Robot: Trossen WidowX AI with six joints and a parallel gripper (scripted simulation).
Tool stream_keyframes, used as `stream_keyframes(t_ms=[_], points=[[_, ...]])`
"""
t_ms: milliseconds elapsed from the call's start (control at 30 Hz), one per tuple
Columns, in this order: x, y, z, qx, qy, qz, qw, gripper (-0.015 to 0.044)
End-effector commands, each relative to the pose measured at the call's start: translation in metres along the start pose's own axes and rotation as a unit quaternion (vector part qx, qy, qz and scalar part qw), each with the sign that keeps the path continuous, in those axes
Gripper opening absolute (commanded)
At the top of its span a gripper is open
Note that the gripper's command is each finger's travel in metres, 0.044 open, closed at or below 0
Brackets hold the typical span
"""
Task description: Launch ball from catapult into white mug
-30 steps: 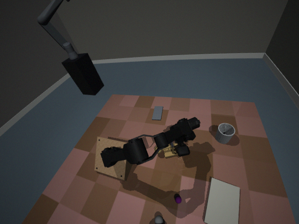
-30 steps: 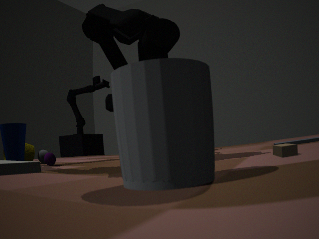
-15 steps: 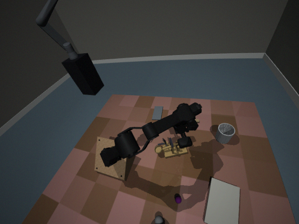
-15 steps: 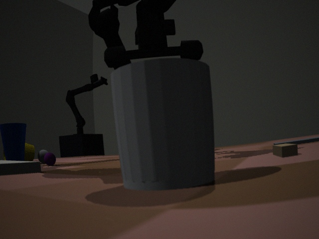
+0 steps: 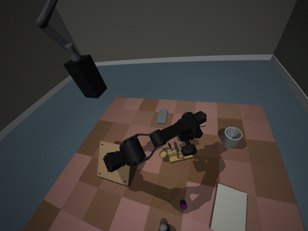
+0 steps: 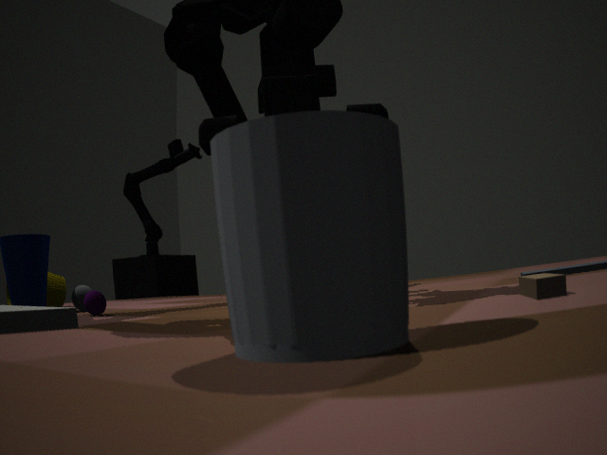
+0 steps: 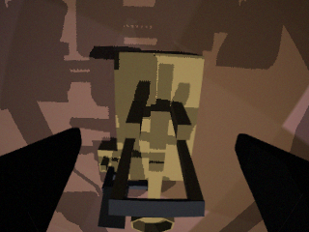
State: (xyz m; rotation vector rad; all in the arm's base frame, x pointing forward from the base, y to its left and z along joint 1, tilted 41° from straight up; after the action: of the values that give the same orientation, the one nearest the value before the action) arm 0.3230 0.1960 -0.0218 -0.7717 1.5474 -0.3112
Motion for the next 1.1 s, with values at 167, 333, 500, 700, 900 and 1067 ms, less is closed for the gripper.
stream_keyframes(t_ms=[167, 333, 500, 700, 900, 1067], points=[[0.017, 0.0, -0.001, -0.004, 0.002, -0.004, 1.0, 0.044], [0.026, 0.0, -0.001, -0.004, 0.002, -0.004, 1.0, 0.044], [0.034, 0.0, -0.001, -0.004, 0.002, -0.004, 1.0, 0.044], [0.044, 0.0, -0.001, -0.003, 0.002, -0.004, 1.0, 0.044], [0.053, 0.0, -0.001, -0.003, 0.002, -0.004, 1.0, 0.044], [0.061, 0.0, -0.002, -0.003, 0.002, -0.005, 1.0, 0.044]])
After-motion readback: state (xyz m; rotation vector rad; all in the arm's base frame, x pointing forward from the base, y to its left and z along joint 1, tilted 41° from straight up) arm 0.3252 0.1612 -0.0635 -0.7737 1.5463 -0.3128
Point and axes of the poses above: the point midway between the two fingers, 35 mm back from their tips, its own x axis out along the fingers, its own y axis across the jaws, z = x × y, the point moved 9 cm from there along -x, back along the fingers, and after that the axes turned 9 degrees about x, right-handed, at the moved point
